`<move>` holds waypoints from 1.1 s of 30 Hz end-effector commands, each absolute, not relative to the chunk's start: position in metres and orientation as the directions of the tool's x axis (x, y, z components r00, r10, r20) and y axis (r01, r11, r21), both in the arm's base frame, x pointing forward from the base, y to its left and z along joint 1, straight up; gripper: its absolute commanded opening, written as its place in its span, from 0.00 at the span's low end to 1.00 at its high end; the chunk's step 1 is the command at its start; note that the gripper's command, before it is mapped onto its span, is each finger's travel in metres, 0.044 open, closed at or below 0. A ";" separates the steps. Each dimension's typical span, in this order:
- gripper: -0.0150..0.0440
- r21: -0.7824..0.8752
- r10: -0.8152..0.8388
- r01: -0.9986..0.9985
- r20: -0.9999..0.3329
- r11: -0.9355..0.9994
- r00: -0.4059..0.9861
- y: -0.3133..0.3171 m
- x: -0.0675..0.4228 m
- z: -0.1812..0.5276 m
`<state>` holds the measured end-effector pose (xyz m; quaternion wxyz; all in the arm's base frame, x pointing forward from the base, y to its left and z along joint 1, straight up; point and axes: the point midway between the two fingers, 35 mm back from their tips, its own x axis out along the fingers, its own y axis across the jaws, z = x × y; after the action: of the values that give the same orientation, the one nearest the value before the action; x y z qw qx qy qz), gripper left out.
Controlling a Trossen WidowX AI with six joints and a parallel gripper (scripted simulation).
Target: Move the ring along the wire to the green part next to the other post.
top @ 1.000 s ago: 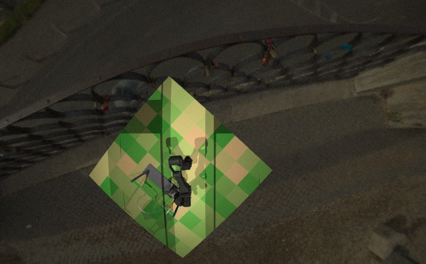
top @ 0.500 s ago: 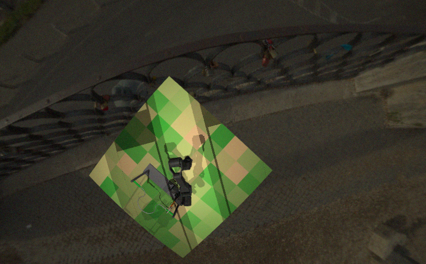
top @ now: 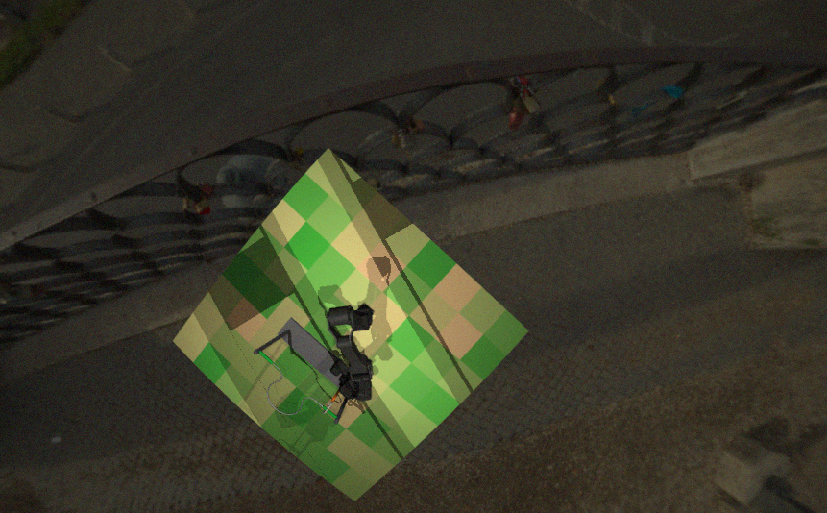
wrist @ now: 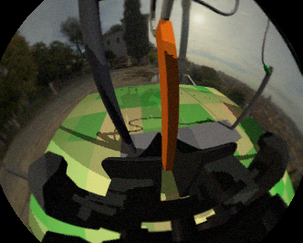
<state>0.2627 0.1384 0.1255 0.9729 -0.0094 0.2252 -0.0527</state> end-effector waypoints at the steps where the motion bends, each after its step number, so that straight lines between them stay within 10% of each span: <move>1: 0.00 -0.041 -0.110 0.102 -0.436 0.994 0.893 0.138 0.262 0.125; 4: 0.00 -0.041 -0.110 0.102 -0.436 0.994 0.893 0.138 0.262 0.125; 16: 0.53 -0.042 -0.107 0.099 -0.438 0.994 0.893 0.139 0.261 0.126; 33: 0.53 -0.040 -0.109 0.102 -0.440 0.994 0.891 0.143 0.218 0.146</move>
<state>0.2245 0.1434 0.1400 0.9715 -0.0105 0.2307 -0.0538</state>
